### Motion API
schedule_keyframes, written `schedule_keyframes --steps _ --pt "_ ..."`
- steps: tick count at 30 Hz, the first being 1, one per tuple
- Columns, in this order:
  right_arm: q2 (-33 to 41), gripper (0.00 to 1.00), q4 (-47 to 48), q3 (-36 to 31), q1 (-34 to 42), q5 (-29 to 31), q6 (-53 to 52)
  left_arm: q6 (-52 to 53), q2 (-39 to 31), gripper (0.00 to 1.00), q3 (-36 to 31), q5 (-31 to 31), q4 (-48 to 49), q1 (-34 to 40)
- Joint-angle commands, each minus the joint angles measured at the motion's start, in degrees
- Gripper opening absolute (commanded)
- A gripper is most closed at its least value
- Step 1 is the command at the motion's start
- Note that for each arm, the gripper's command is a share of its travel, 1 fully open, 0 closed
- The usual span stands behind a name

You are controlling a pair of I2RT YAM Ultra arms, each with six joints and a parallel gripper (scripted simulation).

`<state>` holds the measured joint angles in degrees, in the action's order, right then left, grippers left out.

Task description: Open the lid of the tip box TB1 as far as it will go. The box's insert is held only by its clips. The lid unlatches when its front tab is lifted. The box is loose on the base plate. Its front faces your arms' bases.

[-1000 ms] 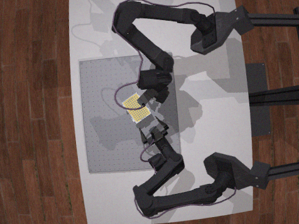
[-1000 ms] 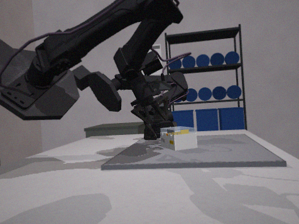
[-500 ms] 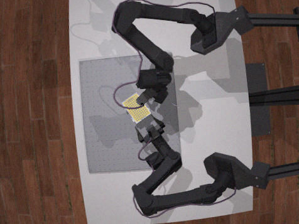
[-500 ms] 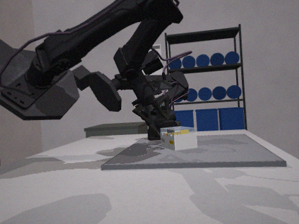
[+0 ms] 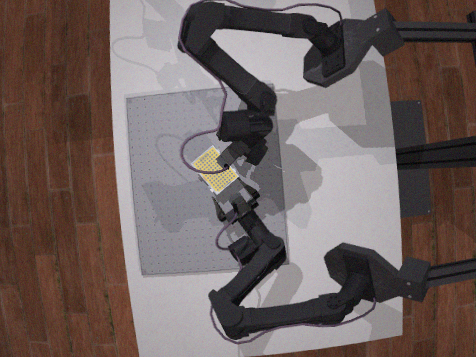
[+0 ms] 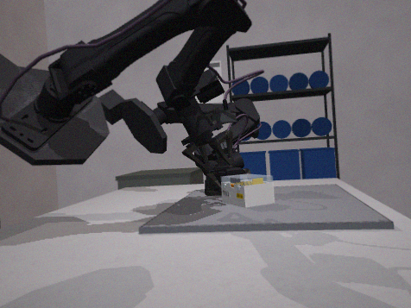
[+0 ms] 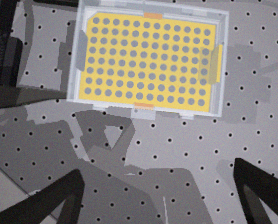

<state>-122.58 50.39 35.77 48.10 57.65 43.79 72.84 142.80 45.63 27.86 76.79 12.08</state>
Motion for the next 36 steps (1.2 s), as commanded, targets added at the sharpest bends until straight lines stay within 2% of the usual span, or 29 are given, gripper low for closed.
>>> schedule_keyframes --steps 1,14,19,22,24,27,36 --pt "-1.0 1.0 0.8 -0.2 1.3 -0.1 0.1 -0.7 1.3 1.0 1.6 -0.3 -1.7 1.7" --pt "-1.0 1.0 0.8 -0.2 1.3 -0.1 0.1 -0.8 1.5 1.0 2.2 0.4 -0.7 1.8" --pt "-0.8 1.0 -4.1 -1.6 2.8 1.7 -5.2 -1.5 2.0 1.0 -0.5 0.5 5.8 1.1" --pt "0.1 1.0 -8.3 -4.1 6.7 3.9 -11.9 -1.7 3.0 1.0 -2.1 0.7 9.3 0.4" --pt "0.1 1.0 -8.3 -4.1 6.7 3.9 -11.9 -1.7 3.0 1.0 -2.1 0.7 9.3 0.4" --pt "2.0 1.0 -13.9 -7.6 14.2 7.1 -20.9 -2.0 4.1 1.0 -3.8 0.8 12.2 0.0" --pt "9.6 1.0 -19.8 -13.1 34.5 12.7 -40.1 -2.1 5.3 1.0 -5.0 0.9 13.1 -0.1"
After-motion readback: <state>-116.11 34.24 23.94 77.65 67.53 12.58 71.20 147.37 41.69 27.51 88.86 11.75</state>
